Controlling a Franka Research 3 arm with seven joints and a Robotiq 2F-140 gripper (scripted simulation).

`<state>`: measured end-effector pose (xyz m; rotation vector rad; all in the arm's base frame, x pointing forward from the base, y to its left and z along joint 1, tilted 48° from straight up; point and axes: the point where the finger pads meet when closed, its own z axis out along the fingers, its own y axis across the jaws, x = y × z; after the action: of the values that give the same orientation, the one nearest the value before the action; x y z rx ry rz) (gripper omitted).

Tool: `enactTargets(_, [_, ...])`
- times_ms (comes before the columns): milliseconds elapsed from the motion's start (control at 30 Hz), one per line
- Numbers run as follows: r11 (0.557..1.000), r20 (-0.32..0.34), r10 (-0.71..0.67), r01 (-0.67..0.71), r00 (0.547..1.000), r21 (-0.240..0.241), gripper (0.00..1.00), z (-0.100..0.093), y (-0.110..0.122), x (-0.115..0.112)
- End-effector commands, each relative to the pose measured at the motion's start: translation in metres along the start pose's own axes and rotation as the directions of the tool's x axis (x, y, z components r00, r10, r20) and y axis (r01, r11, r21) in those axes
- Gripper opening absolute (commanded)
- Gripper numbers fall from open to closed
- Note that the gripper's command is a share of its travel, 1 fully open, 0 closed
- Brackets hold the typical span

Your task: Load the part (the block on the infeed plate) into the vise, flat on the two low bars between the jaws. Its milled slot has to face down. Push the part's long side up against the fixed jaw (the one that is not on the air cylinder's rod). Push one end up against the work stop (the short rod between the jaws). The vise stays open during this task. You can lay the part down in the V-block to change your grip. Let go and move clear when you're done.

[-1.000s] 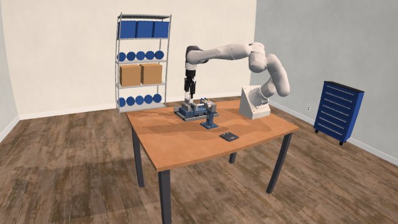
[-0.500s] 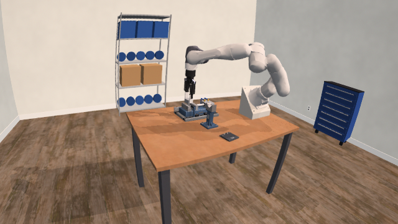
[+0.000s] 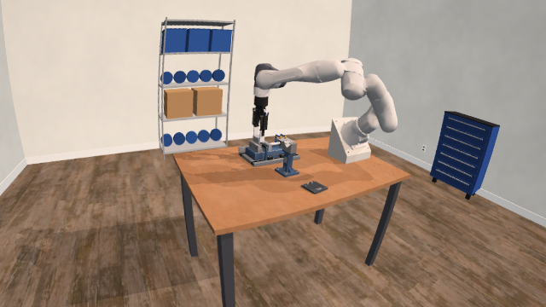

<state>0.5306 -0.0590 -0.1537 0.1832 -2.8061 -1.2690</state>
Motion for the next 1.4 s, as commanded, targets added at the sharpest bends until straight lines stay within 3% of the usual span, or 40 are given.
enactTargets(0, [1.0, 0.004, -0.005, 0.005, 1.0, 0.003, 0.0, 0.0018, -0.0009, -0.0014])
enactTargets(1367, [1.0, 0.004, -0.005, 0.005, 1.0, 0.003, 0.0, 0.0094, -0.0006, -0.002])
